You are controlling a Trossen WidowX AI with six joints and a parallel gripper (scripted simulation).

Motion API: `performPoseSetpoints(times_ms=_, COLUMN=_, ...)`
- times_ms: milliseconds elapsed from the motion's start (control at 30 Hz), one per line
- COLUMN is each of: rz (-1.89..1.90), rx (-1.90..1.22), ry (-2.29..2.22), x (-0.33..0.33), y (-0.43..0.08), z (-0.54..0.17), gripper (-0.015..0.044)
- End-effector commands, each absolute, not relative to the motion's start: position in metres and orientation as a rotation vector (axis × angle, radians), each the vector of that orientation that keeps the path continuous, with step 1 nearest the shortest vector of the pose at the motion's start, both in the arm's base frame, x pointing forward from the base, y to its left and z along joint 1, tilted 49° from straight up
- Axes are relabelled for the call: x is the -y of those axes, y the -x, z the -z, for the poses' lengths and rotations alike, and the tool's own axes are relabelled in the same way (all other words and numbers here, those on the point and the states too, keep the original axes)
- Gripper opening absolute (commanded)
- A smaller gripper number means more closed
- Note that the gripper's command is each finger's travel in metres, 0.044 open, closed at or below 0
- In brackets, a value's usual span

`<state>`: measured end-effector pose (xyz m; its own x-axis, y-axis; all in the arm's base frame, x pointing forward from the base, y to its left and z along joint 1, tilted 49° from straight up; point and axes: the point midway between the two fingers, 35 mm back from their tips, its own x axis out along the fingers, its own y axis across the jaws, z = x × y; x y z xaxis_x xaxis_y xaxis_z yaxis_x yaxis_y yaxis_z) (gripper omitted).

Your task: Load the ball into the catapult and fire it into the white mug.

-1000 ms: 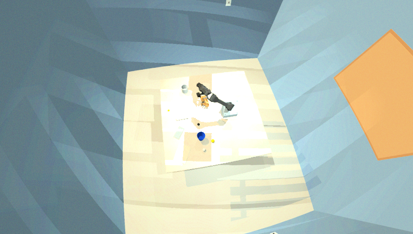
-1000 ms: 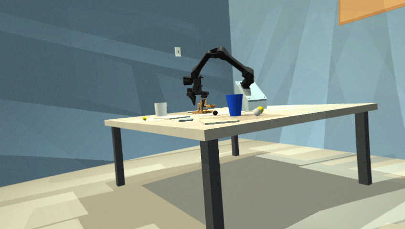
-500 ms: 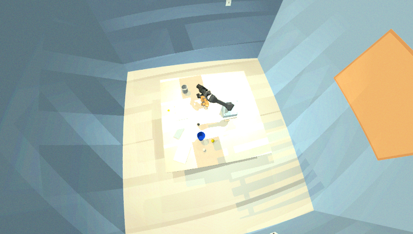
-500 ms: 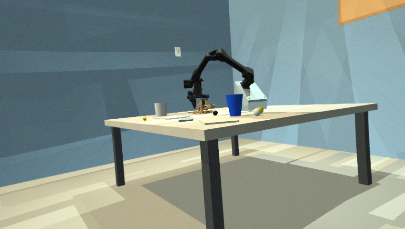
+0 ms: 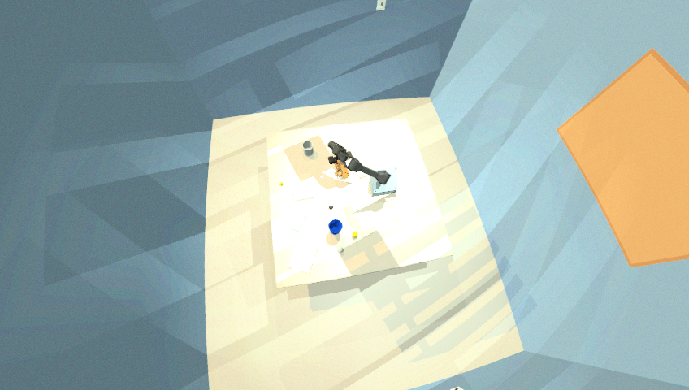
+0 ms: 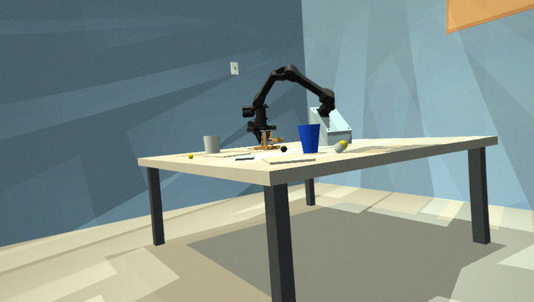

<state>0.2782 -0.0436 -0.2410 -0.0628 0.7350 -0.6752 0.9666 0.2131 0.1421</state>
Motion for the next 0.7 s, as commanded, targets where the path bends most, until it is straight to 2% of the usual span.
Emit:
performPoseSetpoints(times_ms=0, rz=0.458, rx=-1.848, ry=-1.581, x=0.043, y=-0.280, z=0.241, gripper=0.0145)
performPoseSetpoints(times_ms=167, rz=0.458, rx=-1.848, ry=-1.581, x=0.043, y=-0.280, z=0.241, gripper=0.0111)
performPoseSetpoints(times_ms=300, rz=0.464, rx=-1.848, ry=-1.577, x=0.073, y=-0.282, z=0.215, gripper=0.0006)
performPoseSetpoints(times_ms=467, rz=0.460, rx=-1.849, ry=-1.573, x=0.082, y=-0.281, z=0.208, gripper=0.0000)
performPoseSetpoints(times_ms=667, rz=0.281, rx=-1.836, ry=-1.452, x=0.081, y=-0.282, z=0.208, gripper=0.0000)
